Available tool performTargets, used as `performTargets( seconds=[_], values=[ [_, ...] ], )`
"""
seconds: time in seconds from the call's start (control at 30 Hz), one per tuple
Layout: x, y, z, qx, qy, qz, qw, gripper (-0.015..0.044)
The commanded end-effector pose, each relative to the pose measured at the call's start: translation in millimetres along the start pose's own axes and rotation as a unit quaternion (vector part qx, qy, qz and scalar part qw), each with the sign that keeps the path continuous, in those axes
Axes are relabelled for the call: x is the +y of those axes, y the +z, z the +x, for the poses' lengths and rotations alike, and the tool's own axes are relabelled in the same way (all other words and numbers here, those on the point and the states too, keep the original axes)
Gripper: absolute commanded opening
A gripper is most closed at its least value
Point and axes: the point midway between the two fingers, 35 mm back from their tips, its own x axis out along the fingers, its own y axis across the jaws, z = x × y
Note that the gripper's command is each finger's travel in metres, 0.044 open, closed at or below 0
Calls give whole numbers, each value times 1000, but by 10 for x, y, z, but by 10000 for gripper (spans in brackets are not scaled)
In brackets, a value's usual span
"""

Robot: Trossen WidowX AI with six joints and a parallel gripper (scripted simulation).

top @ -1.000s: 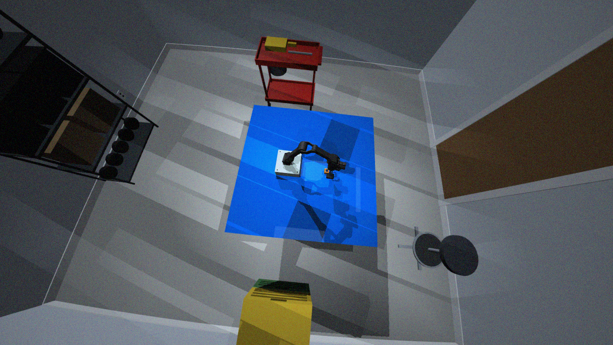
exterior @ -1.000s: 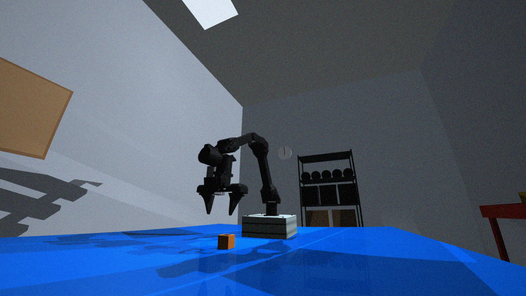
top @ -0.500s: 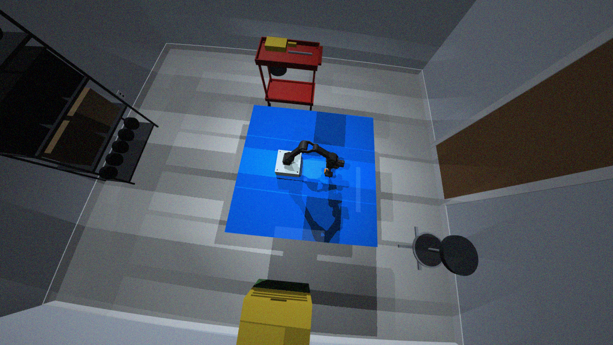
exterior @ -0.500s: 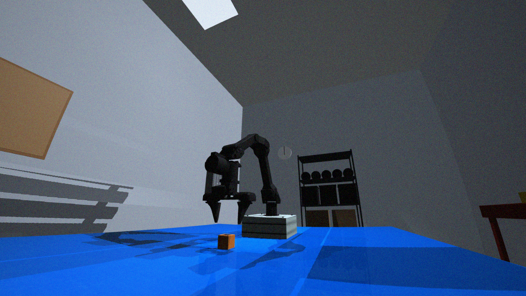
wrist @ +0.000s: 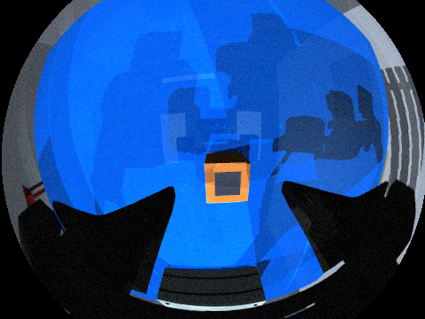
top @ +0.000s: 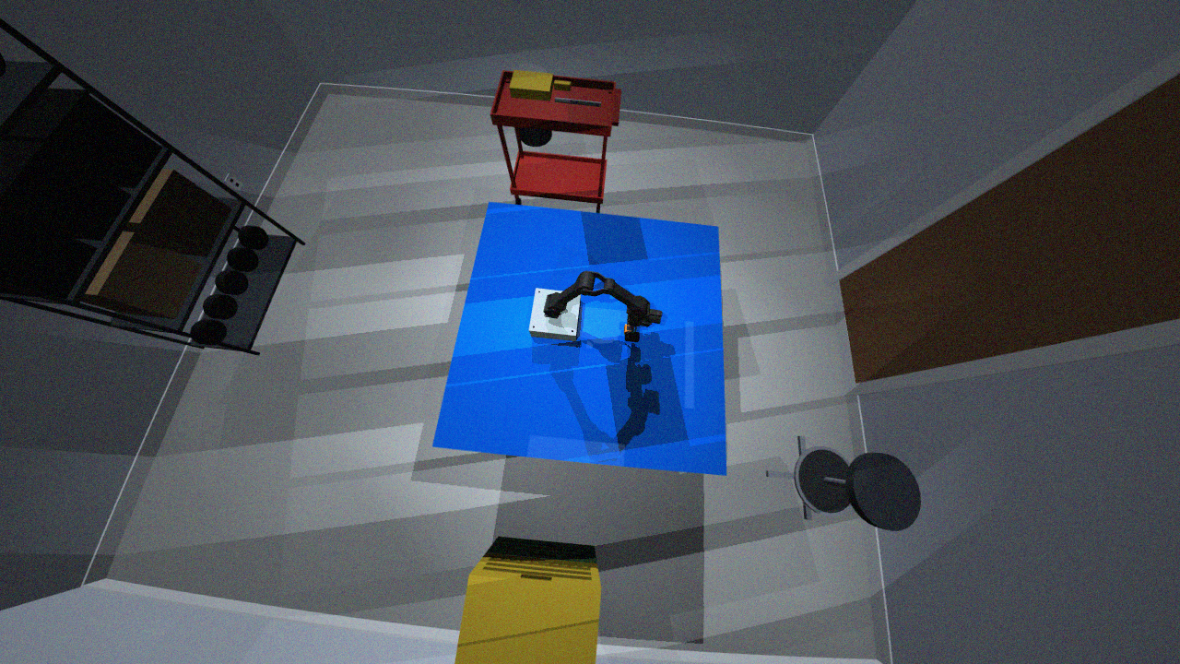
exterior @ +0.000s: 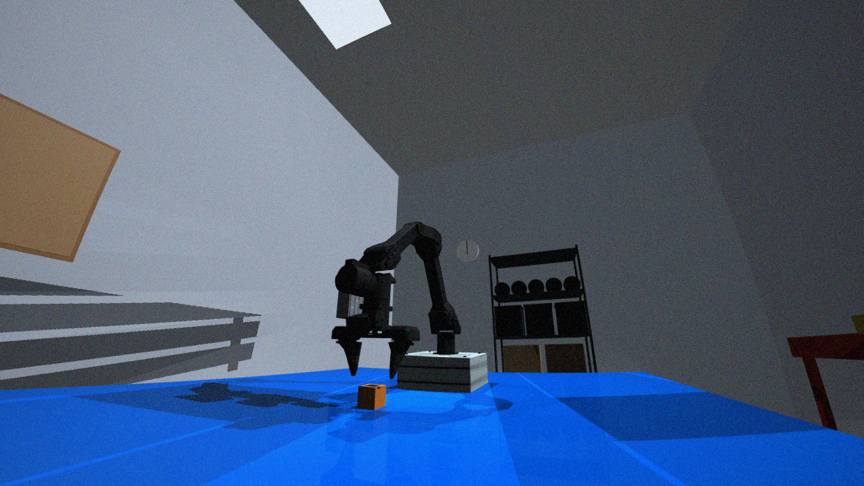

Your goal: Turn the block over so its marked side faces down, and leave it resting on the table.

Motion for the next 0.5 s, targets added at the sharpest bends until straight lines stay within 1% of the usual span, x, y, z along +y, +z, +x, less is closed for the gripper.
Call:
performTargets(
  seconds=[0.0, 0.47],
  values=[
    [9, -28, 109, 6, 3, 1, 1000, 440],
    [11, -36, 327, 6, 3, 1, 1000, 440]
  ],
)
